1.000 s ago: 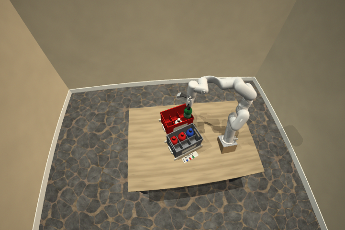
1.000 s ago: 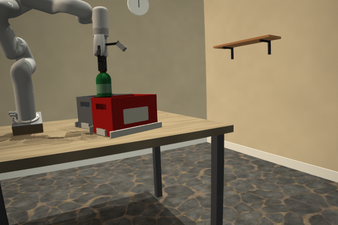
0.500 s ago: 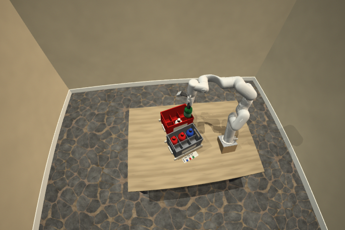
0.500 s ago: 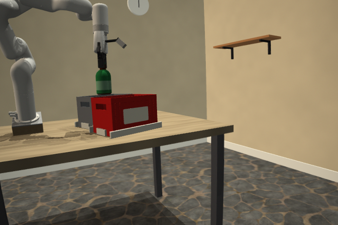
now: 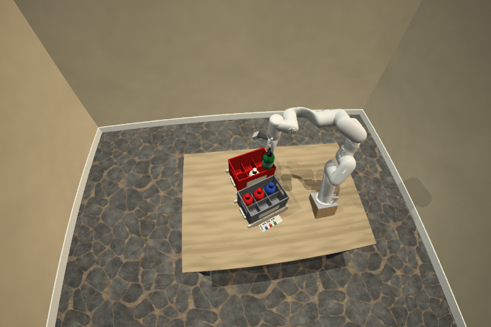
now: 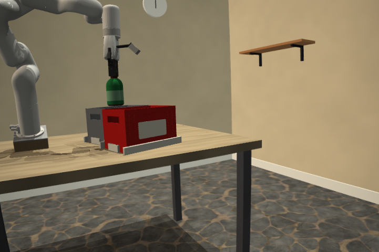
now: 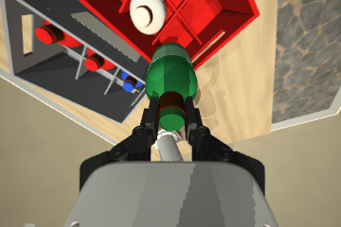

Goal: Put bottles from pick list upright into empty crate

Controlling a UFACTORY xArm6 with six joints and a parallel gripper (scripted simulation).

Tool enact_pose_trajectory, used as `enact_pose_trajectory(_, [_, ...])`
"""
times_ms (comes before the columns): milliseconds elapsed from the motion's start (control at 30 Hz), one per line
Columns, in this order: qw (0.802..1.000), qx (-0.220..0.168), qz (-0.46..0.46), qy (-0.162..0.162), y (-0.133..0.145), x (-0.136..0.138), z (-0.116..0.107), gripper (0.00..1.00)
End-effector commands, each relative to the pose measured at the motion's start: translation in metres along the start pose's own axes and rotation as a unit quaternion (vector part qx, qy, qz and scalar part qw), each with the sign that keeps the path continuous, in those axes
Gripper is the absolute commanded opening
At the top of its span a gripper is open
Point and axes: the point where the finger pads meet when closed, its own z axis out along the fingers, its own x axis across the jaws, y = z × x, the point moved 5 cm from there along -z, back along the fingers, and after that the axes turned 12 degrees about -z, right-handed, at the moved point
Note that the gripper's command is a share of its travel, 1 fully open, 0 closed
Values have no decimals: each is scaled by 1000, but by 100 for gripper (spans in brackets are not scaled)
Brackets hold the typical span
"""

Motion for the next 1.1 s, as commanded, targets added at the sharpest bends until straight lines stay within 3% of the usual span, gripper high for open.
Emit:
enact_pose_trajectory(0, [1000, 2, 1, 0, 4, -8, -2, 0])
enact_pose_trajectory(1067, [1000, 2, 1, 0, 29, -59, -2, 0])
